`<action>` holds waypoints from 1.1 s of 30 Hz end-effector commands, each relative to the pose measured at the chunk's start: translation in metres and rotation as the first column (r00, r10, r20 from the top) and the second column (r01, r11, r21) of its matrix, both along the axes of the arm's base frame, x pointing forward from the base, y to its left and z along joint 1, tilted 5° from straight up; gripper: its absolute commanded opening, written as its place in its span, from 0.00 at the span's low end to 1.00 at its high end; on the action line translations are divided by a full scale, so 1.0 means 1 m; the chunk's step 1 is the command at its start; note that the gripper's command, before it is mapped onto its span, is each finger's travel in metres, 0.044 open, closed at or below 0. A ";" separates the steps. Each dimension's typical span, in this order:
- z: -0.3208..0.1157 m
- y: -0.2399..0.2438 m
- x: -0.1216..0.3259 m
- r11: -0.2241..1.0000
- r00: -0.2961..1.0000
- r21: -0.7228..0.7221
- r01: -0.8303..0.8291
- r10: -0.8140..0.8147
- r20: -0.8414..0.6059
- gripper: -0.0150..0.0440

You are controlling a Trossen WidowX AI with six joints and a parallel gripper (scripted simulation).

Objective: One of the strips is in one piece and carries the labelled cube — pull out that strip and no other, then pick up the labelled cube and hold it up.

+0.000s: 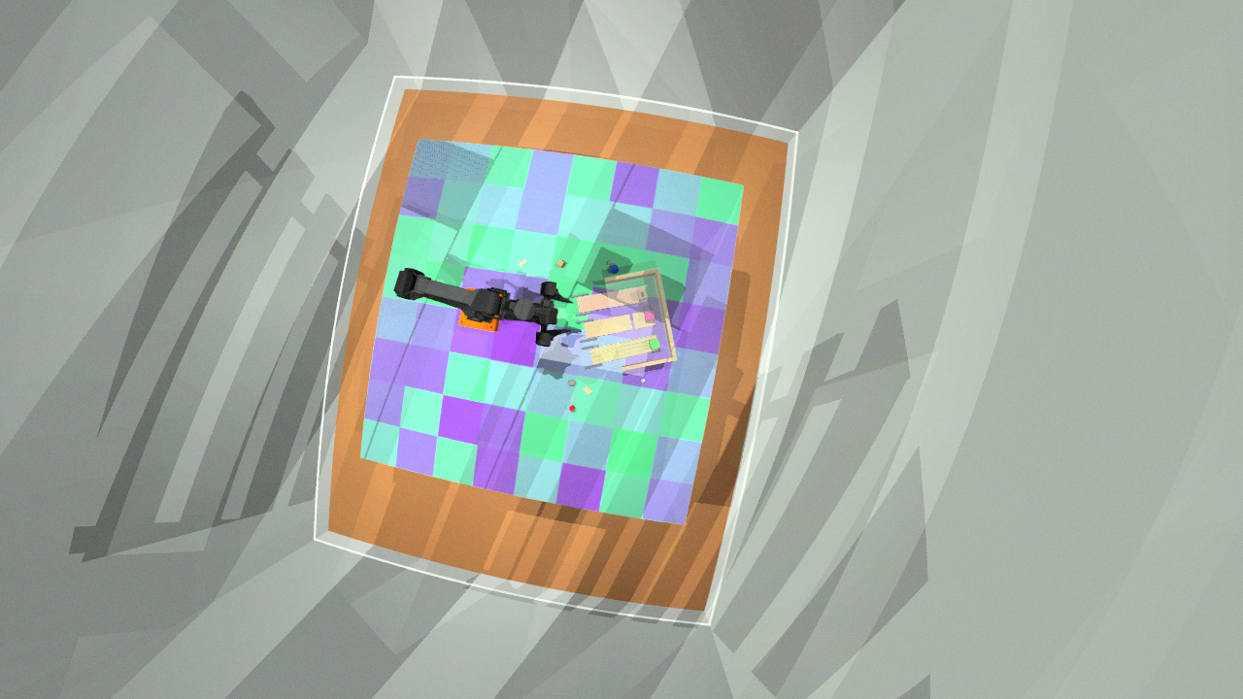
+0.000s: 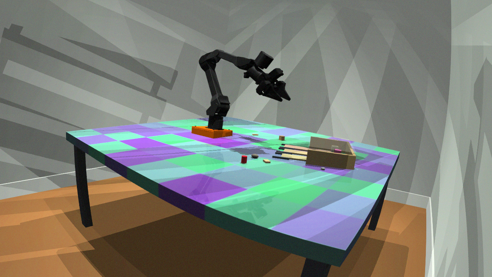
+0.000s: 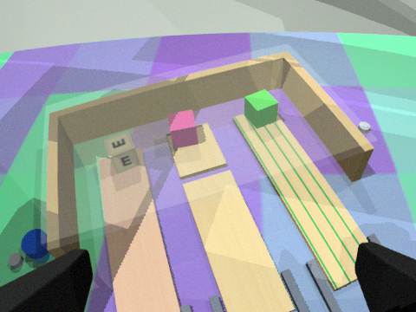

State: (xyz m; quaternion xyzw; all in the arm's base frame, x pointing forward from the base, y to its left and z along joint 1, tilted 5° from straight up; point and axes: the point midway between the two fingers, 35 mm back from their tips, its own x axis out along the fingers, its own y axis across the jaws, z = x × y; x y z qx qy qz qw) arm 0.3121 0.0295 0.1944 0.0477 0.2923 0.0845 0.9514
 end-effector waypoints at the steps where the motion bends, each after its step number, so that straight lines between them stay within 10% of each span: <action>1: -0.003 0.000 -0.001 1.000 1.000 -0.003 -0.005 0.005 -0.009 0.93; 6: -0.003 0.000 -0.001 1.000 1.000 -0.003 -0.005 0.005 -0.009 0.93; 21: -0.071 0.062 0.033 0.952 0.773 -0.105 -0.288 0.167 -0.612 0.26; 33: -0.104 0.085 0.033 0.896 0.576 -0.112 -0.429 0.176 -0.798 0.25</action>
